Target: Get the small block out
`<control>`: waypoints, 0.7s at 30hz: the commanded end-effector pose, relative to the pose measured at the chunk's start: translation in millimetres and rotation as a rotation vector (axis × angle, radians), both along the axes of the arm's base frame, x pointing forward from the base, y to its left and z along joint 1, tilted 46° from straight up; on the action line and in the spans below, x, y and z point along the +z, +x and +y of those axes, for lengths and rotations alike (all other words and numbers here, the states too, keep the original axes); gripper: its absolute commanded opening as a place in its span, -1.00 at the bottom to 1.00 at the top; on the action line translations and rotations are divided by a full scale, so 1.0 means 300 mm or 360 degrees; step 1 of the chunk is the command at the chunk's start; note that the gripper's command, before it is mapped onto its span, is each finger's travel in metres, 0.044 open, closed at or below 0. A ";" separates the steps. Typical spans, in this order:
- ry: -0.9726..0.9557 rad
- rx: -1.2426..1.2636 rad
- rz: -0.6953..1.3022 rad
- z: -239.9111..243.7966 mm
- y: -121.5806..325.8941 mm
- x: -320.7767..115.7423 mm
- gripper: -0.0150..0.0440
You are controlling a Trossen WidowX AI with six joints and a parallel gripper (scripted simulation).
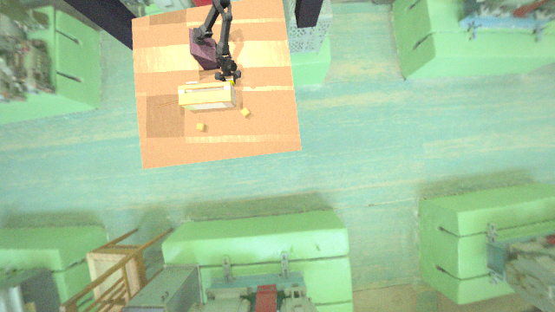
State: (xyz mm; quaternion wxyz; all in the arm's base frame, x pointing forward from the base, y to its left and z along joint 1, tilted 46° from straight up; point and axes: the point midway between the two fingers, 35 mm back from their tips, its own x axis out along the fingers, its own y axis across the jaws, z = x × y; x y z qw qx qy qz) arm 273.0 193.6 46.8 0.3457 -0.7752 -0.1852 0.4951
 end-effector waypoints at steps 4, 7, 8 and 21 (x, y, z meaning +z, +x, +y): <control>-0.0005 -0.0011 0.0011 0.022 -0.003 -0.036 0.47; -0.0003 -0.0012 0.0009 0.033 -0.004 -0.047 0.47; -0.0002 -0.0012 0.0008 0.036 -0.004 -0.050 0.47; -0.0002 -0.0012 0.0008 0.037 -0.004 -0.051 -0.31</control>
